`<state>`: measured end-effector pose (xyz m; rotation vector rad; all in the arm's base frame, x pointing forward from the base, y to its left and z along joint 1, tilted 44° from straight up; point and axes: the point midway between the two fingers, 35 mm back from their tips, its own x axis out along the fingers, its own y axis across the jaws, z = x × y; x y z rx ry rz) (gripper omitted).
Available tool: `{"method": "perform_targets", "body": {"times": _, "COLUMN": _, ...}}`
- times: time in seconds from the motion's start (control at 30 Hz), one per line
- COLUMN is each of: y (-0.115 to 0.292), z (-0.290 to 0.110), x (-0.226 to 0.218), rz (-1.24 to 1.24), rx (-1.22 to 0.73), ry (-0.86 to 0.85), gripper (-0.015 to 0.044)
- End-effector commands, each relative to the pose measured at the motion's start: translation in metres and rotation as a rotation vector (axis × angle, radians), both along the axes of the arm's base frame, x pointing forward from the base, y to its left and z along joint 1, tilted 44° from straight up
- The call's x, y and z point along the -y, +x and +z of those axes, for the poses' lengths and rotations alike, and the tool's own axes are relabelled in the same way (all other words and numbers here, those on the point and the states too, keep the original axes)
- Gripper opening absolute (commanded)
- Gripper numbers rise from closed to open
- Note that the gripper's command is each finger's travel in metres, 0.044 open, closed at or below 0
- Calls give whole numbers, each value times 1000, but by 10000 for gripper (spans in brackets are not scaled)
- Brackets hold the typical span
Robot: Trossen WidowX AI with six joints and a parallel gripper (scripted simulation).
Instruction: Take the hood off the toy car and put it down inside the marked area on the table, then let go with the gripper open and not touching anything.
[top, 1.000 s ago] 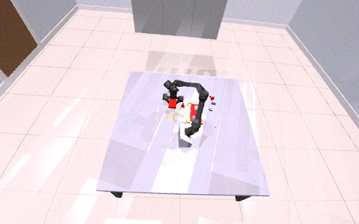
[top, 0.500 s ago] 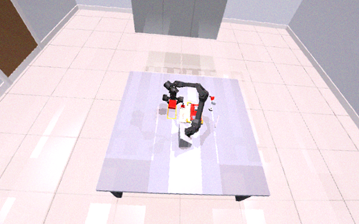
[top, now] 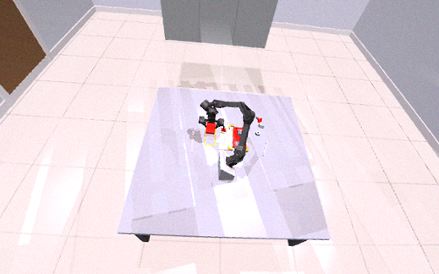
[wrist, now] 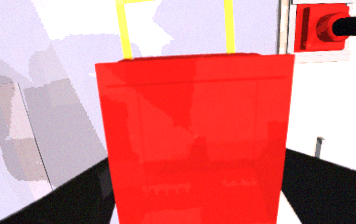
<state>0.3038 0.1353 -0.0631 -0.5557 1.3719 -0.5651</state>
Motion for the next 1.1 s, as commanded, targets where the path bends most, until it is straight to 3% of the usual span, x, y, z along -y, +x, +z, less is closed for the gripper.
{"method": "perform_targets", "body": {"times": 0.0, "y": -1, "z": -5, "x": 5, "rz": 0, "rx": -10, "ry": -11, "gripper": 0}}
{"method": "perform_targets", "body": {"times": 1.07, "y": 1, "z": -19, "x": 18, "rz": 0, "rx": -9, "ry": -12, "gripper": 0}}
